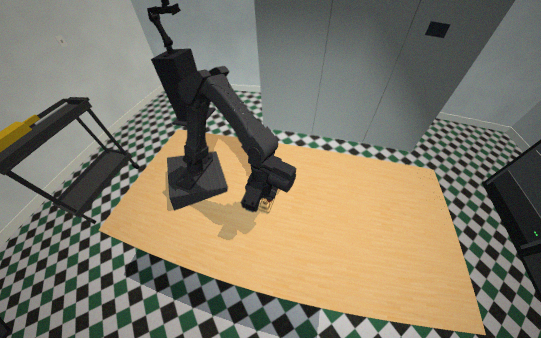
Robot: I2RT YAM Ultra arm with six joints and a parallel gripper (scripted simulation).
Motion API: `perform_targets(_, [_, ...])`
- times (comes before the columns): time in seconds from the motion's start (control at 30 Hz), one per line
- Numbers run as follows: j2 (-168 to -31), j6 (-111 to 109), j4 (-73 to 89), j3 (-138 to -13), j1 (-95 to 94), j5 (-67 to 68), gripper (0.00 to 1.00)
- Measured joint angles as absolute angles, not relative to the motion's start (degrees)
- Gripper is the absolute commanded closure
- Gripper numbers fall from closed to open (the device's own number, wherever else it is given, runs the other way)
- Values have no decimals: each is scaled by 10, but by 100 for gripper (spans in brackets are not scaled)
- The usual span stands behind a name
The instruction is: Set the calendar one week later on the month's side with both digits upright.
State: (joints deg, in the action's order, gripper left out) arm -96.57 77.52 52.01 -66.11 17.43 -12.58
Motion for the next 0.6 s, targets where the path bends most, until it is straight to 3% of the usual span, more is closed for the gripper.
perform_targets(0.6, [-979,783,481,-644,168,-126,55])
